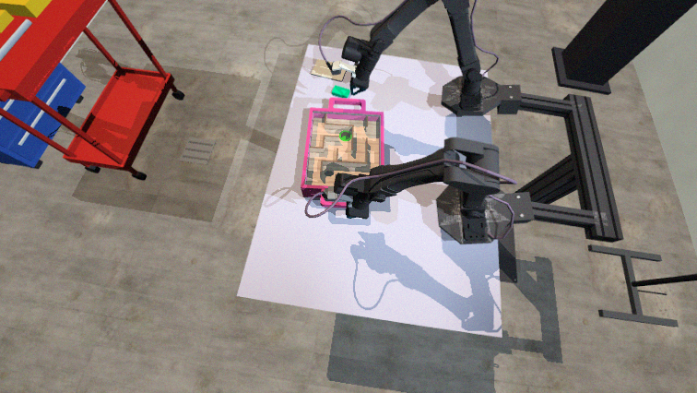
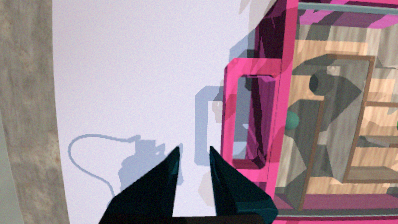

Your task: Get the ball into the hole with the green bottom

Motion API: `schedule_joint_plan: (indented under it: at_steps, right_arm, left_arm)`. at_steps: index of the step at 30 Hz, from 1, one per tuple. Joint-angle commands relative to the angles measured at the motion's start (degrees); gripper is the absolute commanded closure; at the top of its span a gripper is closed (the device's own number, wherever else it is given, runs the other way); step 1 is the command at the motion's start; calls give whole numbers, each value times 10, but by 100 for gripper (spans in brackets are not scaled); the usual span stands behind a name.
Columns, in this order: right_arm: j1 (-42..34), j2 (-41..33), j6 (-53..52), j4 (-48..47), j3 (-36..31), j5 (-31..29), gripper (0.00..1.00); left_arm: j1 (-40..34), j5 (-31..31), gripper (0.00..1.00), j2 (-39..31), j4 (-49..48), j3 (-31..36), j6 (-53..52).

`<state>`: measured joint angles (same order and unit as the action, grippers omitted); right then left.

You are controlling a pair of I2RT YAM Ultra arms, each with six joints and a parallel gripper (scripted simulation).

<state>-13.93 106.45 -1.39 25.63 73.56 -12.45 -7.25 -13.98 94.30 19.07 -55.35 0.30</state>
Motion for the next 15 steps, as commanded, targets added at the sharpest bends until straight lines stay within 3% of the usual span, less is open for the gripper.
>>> schedule_joint_plan:
  at_steps: [1,4,10,15]
  right_arm:
    - [-18,-18,-3,-3,-22,5,66]
    - [-31,-7,-4,-2,11,-5,66]
    - [-22,-2,-4,2,13,-7,66]
    - [-34,-2,-1,0,13,4,66]
  left_arm:
    - [-29,21,66,12,17,-21,35]
    - [-51,29,66,4,25,-29,60]
    - [-44,7,66,-8,23,-31,47]
    - [-38,26,66,25,-14,-33,35]
